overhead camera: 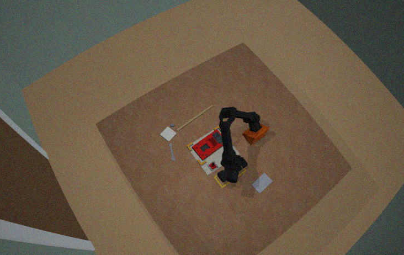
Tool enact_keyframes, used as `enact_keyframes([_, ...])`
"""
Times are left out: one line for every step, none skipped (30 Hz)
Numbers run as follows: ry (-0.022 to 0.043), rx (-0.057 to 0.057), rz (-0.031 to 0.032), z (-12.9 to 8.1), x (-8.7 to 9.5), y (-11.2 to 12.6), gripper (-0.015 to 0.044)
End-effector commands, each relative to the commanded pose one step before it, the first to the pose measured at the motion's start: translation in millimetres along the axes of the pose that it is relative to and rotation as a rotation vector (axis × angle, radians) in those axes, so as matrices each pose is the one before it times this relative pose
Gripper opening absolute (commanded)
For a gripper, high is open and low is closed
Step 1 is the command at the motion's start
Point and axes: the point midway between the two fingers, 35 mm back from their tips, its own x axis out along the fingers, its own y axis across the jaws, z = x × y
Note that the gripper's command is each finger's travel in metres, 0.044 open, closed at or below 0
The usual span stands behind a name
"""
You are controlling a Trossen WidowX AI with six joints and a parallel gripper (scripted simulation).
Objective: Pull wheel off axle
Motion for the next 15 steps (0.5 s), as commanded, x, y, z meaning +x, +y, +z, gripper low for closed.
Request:
enact_keyframes([0.0, 0.0, 0.0, 0.0, 0.0, 0.0, 0.0026])
enact_keyframes([0.0, 0.0, 0.0, 0.0, 0.0, 0.0, 0.0053])
enact_keyframes([0.0, 0.0, 0.0, 0.0, 0.0, 0.0, 0.0079])
enact_keyframes([0.0, 0.0, 0.0, 0.0, 0.0, 0.0, 0.0105])
enact_keyframes([0.0, 0.0, 0.0, 0.0, 0.0, 0.0, 0.0131])
enact_keyframes([0.0, 0.0, 0.0, 0.0, 0.0, 0.0, 0.0157])
enact_keyframes([0.0, 0.0, 0.0, 0.0, 0.0, 0.0, 0.0184])
enact_keyframes([0.0, 0.0, 0.0, 0.0, 0.0, 0.0, 0.021])
enact_keyframes([0.0, 0.0, 0.0, 0.0, 0.0, 0.0, 0.0236])
enact_keyframes([0.0, 0.0, 0.0, 0.0, 0.0, 0.0, 0.0263])
enact_keyframes([0.00011, -0.0003, 0.00009, -0.13, -1.88, 0.15, 0.0289])
enact_keyframes([0.0002, -0.0005, 0.00017, -0.25, -3.94, 0.29, 0.03])
enact_keyframes([0.00021, -0.0007, 0.00022, -0.28, -5.19, 0.3, 0.03])
enact_keyframes([0.00018, -0.0009, 0.00026, -0.29, -6.8, 0.27, 0.03])
enact_keyframes([0.00008, -0.0011, 0.00031, -0.25, -8.87, 0.15, 0.03])
